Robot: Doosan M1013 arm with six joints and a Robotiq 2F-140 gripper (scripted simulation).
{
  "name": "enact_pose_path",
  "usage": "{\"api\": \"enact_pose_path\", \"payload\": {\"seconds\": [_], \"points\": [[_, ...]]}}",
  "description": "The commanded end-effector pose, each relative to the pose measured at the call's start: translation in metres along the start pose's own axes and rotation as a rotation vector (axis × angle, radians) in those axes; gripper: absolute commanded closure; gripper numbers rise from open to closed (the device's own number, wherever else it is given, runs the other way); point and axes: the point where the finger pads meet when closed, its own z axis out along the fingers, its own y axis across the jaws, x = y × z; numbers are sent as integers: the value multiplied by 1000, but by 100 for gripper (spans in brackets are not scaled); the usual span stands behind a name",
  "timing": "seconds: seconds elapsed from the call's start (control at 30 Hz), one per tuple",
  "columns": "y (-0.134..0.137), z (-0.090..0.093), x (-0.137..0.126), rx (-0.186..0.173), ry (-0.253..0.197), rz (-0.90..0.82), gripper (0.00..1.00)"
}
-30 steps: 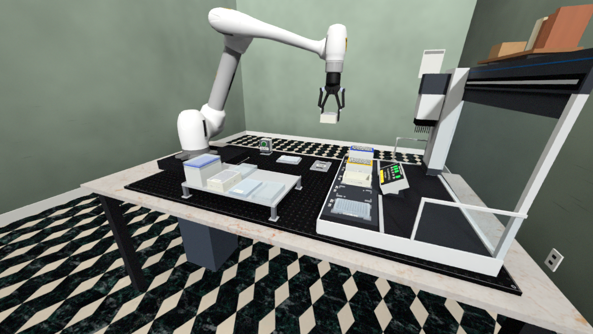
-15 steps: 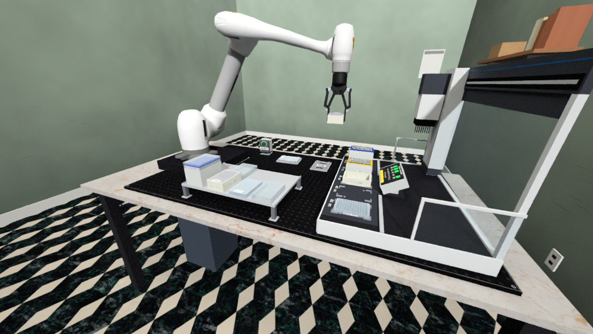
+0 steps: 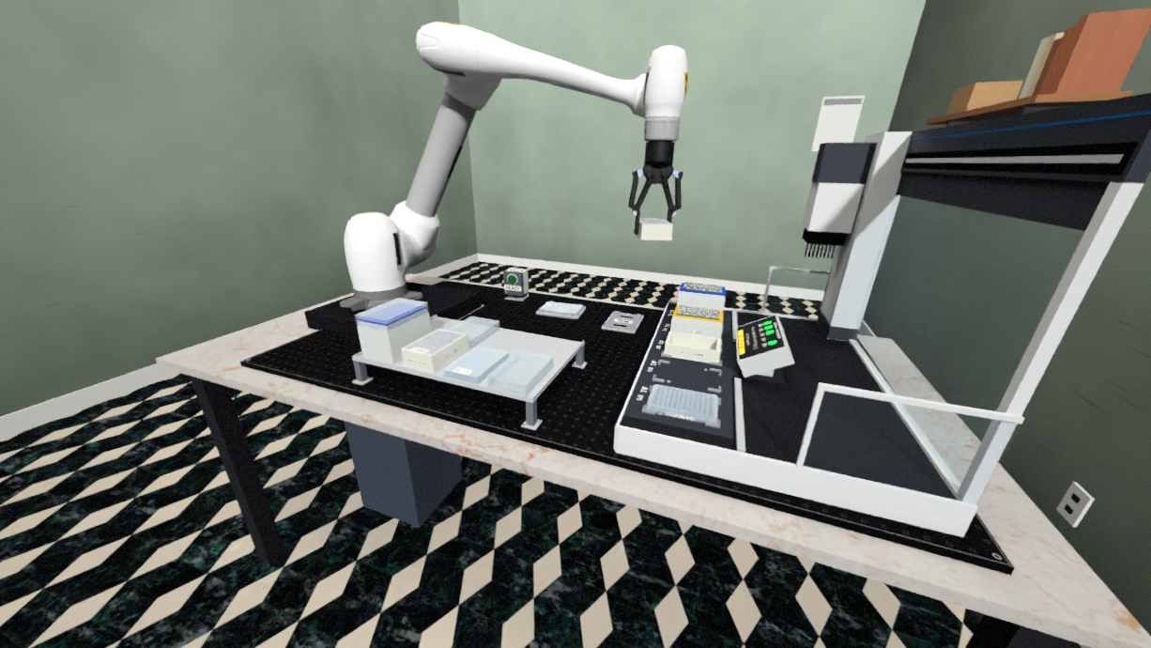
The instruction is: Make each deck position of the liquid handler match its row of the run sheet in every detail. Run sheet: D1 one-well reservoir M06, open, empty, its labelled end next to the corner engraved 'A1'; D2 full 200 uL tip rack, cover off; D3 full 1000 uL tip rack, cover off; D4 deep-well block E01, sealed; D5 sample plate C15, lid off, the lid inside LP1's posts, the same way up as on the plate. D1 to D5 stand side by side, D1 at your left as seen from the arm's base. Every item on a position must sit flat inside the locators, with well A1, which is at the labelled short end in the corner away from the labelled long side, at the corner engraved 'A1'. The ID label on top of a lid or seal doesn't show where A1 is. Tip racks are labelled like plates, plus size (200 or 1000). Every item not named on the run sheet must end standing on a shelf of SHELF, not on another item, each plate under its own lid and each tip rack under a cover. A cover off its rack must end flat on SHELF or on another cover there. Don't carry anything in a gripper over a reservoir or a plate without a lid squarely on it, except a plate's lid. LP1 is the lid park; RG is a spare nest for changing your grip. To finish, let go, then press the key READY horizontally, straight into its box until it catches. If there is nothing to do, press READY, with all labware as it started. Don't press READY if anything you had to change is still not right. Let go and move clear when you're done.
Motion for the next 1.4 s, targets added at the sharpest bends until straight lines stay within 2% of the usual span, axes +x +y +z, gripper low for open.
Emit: {"api": "enact_pose_path", "payload": {"seconds": [0.0, 1.37], "points": [[0, -1, 0, 2, -1, -68, 90], [0, -1, 0, 2, -1, -799, 90]]}}
